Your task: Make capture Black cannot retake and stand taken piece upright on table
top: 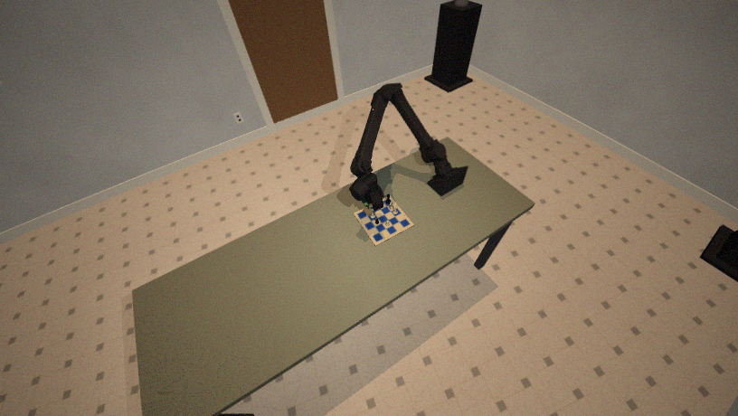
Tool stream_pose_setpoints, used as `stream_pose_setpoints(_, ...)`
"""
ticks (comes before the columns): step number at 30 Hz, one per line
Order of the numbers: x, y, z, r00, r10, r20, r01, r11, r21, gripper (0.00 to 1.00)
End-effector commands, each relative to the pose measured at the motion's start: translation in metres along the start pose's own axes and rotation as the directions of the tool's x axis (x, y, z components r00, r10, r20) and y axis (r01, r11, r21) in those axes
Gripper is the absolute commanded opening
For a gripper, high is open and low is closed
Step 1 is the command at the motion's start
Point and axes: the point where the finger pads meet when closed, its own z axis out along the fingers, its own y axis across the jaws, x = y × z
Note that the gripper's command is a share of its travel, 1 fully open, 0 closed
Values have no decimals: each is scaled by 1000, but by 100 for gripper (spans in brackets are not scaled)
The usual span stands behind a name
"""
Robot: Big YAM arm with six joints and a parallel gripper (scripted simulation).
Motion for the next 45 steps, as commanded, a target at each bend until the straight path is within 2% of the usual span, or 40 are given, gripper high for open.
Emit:
stream_pose_setpoints(1,10,-12,-7,999,29,16,-29,999,22,40)
stream_pose_setpoints(45,13,-19,-11,999,37,21,-38,999,29,40)
